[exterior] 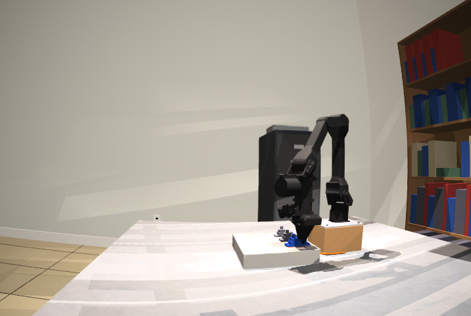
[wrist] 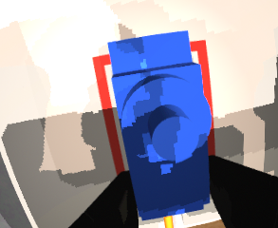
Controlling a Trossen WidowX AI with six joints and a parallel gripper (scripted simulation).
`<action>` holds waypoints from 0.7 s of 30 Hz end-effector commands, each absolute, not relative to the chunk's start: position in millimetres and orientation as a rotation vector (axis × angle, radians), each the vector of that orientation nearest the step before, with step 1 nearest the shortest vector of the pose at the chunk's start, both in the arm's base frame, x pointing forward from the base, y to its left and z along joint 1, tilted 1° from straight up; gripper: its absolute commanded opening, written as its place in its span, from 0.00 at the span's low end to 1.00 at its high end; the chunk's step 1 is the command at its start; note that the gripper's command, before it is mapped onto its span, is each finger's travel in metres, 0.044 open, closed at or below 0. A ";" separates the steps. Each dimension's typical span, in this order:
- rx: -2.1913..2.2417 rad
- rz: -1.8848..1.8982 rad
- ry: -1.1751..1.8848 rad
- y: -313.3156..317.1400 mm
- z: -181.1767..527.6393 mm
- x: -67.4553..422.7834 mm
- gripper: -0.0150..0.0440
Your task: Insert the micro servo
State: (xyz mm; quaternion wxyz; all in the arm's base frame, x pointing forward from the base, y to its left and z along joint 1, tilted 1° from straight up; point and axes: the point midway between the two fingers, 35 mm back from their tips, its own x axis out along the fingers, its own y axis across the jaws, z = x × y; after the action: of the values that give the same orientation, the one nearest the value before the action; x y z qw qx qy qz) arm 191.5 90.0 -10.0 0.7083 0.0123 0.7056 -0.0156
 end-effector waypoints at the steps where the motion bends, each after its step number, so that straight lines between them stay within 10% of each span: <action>1: 0.028 -0.036 1.568 90.0 -9.9 191.6 0.48; 15: 0.028 -0.036 1.568 89.7 25.3 190.9 0.57; 21: 0.027 -0.033 1.562 92.6 41.3 222.5 0.84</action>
State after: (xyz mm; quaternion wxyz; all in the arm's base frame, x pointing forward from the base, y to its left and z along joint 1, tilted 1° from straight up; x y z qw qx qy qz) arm 203.2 91.6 31.4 0.7091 0.0124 0.7048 -0.0150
